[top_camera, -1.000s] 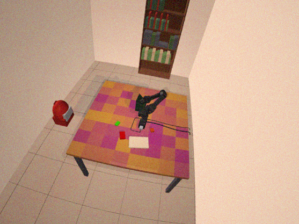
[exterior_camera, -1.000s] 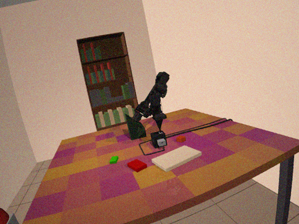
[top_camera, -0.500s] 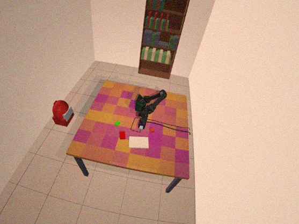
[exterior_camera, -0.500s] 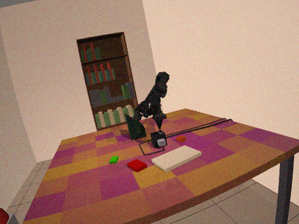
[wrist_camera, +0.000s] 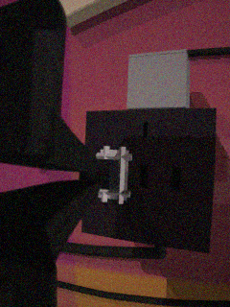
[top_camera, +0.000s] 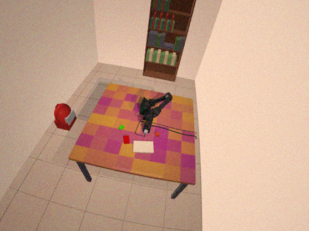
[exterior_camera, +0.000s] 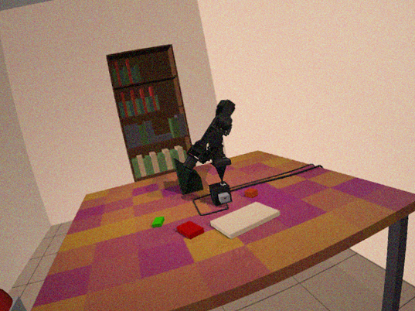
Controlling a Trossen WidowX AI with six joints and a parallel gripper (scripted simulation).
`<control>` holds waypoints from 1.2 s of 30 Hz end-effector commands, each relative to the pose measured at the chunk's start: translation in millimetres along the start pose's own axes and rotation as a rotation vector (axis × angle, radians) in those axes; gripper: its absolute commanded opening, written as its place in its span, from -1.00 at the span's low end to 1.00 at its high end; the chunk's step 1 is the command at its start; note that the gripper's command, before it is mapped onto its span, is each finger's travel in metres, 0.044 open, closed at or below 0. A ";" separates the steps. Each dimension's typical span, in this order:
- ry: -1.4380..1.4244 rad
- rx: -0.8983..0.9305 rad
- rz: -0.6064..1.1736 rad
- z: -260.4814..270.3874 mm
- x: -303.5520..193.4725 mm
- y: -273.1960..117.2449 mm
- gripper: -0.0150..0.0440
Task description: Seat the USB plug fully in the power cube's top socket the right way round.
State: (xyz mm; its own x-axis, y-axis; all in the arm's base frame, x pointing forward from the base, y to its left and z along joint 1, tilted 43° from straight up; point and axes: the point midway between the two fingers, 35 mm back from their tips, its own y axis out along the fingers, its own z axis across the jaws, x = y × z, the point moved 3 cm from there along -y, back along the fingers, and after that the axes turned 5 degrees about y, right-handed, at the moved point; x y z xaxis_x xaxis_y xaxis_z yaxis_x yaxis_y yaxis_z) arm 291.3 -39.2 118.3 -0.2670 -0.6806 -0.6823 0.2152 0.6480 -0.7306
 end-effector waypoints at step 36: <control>0.000 0.000 0.000 0.1 0.1 -10.0 -0.17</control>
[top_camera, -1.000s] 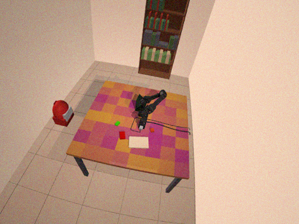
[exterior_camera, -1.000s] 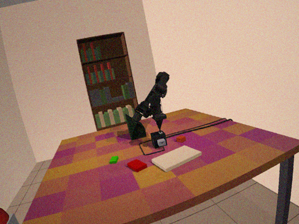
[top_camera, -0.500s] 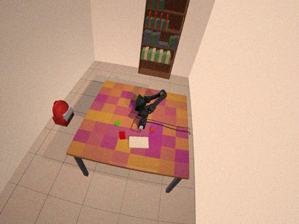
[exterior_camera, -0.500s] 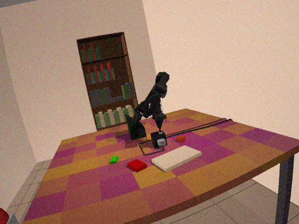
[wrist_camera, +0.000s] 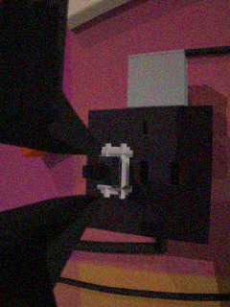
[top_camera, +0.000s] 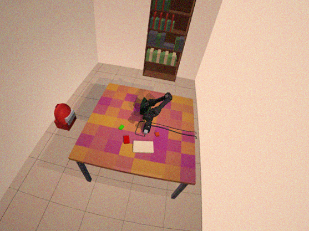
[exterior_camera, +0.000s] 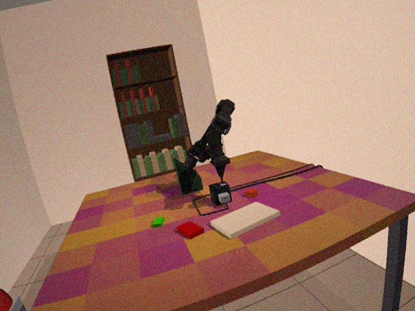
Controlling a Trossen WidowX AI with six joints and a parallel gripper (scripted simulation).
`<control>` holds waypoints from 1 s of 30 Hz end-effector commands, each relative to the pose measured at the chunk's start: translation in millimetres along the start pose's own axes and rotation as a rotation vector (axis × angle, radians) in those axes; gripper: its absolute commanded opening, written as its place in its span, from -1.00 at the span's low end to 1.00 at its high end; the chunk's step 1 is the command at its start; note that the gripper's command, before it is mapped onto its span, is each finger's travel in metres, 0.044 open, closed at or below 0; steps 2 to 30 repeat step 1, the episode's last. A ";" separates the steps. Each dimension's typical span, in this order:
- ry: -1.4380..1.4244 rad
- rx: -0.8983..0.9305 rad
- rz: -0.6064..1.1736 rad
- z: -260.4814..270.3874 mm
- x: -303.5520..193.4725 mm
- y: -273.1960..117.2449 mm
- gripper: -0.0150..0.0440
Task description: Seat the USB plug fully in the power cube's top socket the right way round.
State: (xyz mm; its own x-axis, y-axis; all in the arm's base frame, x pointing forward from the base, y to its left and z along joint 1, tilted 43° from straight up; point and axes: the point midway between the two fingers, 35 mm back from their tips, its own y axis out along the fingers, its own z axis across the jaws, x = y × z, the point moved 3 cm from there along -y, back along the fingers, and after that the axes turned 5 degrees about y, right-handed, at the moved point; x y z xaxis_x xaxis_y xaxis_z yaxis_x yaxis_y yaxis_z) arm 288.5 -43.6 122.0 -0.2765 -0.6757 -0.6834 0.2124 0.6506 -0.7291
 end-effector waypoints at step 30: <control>-0.010 0.003 -0.003 1.3 -1.2 -4.8 -0.17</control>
